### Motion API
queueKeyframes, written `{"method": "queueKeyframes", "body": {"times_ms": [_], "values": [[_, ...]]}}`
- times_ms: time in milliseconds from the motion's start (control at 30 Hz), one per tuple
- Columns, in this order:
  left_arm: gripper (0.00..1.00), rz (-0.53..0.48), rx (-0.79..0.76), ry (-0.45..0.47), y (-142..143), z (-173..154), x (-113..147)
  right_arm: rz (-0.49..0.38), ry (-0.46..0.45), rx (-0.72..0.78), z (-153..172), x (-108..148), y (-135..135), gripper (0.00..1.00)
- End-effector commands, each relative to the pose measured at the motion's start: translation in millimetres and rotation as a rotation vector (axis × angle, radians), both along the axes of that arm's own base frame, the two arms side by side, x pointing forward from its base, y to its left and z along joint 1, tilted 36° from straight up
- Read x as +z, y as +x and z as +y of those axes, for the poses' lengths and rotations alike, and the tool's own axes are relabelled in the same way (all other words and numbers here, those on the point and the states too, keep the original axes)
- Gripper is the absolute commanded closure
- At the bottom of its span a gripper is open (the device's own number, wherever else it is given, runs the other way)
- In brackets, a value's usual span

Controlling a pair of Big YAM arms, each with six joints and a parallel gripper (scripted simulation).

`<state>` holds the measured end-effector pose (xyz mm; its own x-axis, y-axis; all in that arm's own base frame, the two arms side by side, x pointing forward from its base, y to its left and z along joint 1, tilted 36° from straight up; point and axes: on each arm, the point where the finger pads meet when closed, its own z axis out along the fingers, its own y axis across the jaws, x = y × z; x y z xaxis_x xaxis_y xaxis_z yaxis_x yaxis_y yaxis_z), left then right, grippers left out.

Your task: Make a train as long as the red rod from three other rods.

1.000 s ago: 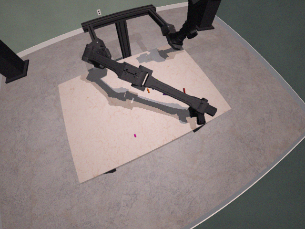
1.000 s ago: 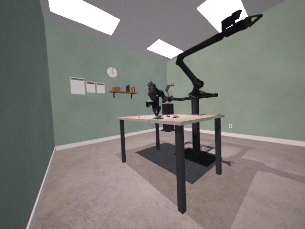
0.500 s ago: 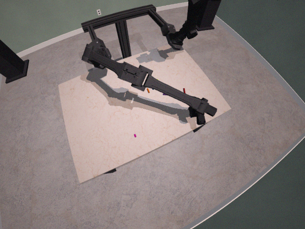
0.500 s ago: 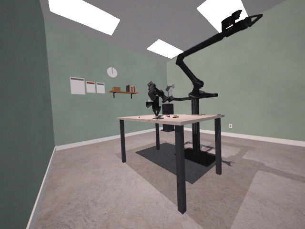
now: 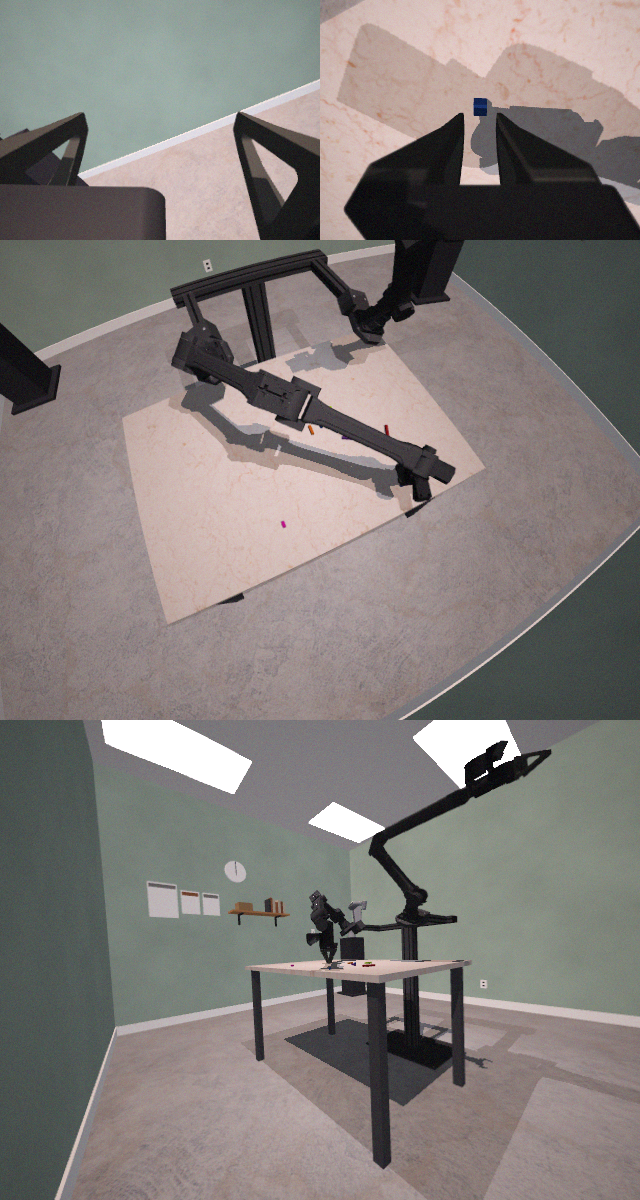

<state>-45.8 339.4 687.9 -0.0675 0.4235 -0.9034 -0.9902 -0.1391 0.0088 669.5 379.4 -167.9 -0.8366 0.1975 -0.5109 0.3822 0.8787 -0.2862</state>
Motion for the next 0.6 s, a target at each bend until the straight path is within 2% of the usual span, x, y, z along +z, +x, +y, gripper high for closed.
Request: {"method": "queueKeyframes", "body": {"times_ms": [0,267,300,367,467,500,567], "values": [[0.00,-0.010,0.009,-0.006,-4,-3,-1,-0.010,0.007,-0.009,-8,-7,16,0.77],[0.00,-0.010,0.009,-0.006,-4,-3,-1,-0.016,0.012,-0.012,-7,-8,15,0.77],[0.00,-0.010,0.009,-0.006,-4,-3,-1,-0.019,0.015,-0.009,-2,-9,13,0.77],[0.00,-0.010,0.009,-0.006,-4,-3,-1,0.013,-0.009,-0.002,-3,-27,-8,0.77],[0.00,-0.010,0.009,-0.006,-4,-3,-1,0.013,-0.009,0.008,7,-28,-16,0.77],[0.00,-0.010,0.009,-0.006,-4,-3,-1,-0.010,0.009,0.011,16,-18,-9,0.77],[0.00,-0.010,0.009,-0.006,-4,-3,-1,-0.010,0.009,0.011,16,-18,-9,0.77]]}}
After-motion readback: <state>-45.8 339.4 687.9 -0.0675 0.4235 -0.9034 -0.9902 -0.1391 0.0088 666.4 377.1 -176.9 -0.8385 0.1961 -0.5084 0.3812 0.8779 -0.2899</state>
